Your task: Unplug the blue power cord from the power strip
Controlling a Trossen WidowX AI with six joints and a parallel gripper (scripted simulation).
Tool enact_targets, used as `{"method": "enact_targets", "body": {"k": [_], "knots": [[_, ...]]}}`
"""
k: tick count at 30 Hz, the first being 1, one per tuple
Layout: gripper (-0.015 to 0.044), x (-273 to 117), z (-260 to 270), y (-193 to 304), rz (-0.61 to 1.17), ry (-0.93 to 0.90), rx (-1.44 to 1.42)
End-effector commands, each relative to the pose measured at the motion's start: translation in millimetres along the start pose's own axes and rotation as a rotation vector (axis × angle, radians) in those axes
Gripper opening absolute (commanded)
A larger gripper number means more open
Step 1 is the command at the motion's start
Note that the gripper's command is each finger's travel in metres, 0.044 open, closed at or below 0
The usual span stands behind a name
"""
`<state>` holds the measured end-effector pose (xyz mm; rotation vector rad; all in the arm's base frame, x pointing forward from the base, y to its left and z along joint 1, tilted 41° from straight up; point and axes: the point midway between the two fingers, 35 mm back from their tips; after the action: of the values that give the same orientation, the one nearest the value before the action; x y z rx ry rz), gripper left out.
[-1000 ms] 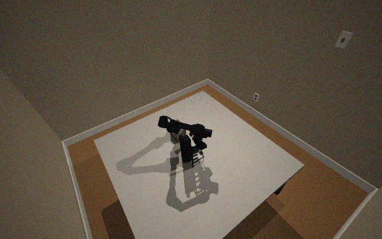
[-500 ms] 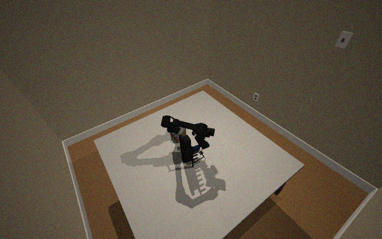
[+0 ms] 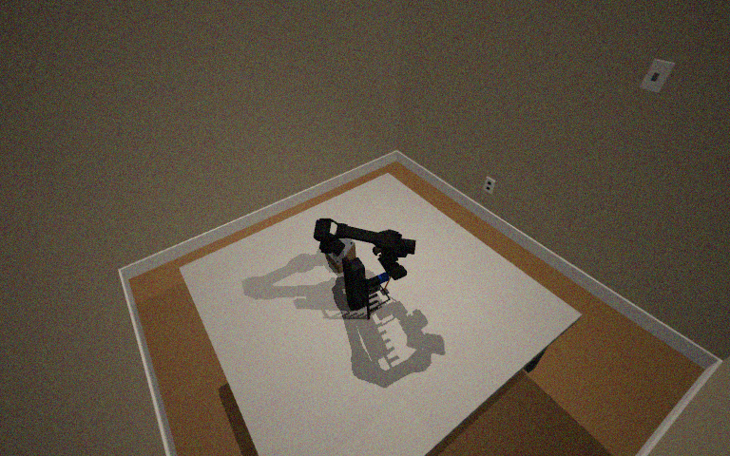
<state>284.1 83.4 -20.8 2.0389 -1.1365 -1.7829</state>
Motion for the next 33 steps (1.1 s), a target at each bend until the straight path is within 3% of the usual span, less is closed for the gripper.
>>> {"method": "enact_targets", "body": {"k": [1,12,17,33], "knots": [[0.0157,3,-3,7,-0.002,0.001,0.003],[0.044,-2,0,-11,-0.004,0.001,0.003],[0.044,-10,10,-50,-0.006,0.001,0.004],[0.044,-10,11,-51,-0.006,0.001,0.004]]}}
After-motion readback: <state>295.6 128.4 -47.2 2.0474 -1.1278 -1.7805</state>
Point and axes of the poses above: the point midway between the two fingers, 35 mm back from their tips, its own x axis out along the fingers, its own z axis across the jaws, y = z × x, and after that the axes turned 14 degrees about x, right-handed
